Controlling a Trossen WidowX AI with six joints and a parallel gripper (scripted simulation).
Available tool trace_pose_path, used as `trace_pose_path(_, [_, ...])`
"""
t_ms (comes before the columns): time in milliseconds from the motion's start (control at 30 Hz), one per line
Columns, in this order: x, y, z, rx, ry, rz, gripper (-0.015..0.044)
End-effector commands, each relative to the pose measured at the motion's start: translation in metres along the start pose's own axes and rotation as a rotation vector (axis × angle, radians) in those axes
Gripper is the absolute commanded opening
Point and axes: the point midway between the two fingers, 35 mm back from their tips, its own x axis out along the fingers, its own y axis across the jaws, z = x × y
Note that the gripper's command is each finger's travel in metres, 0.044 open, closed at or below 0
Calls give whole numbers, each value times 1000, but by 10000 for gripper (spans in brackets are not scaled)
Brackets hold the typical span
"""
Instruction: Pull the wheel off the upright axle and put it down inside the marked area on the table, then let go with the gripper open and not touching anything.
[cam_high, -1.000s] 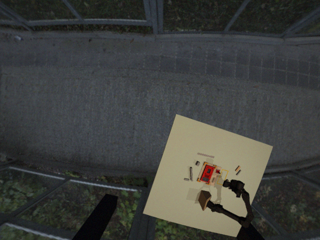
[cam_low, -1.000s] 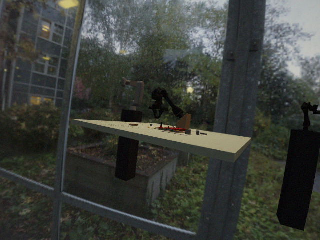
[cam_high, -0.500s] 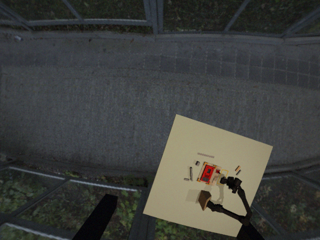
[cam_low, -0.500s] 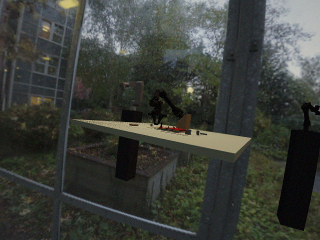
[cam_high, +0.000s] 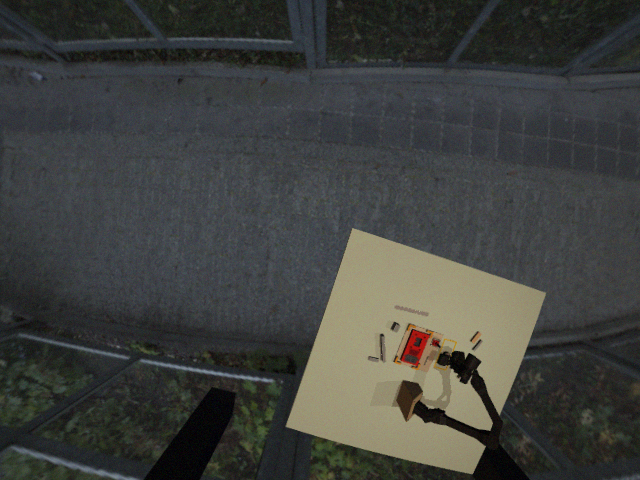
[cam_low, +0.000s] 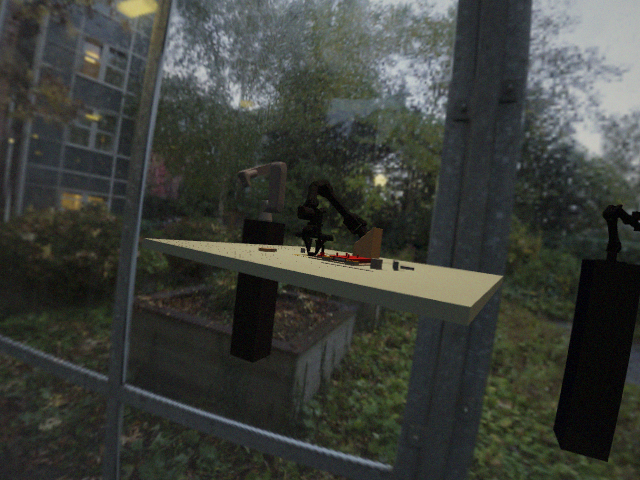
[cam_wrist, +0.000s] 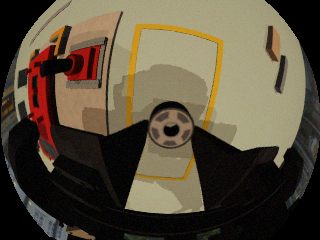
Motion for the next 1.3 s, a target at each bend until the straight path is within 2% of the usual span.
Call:
trace_pose_path(0, [0,0,0,3,2,0,236])
trace_pose_path(100, [-7,0,0,3,0,1,300])
trace_pose_path(300, [-58,0,0,0,-7,7,300])
trace_pose_path(400, [-60,0,0,-1,-7,7,300])
trace_pose_path(467, [-58,7,-4,-5,-12,17,352])
trace_pose_path(567, [-80,24,-32,-5,-8,24,431])
trace_pose_path(600, [-87,28,-43,-5,-6,23,440])
trace_pose_path(733, [-105,39,-80,-4,-3,11,440])
trace_pose_path(1267, [-105,39,-81,-4,-3,10,440])
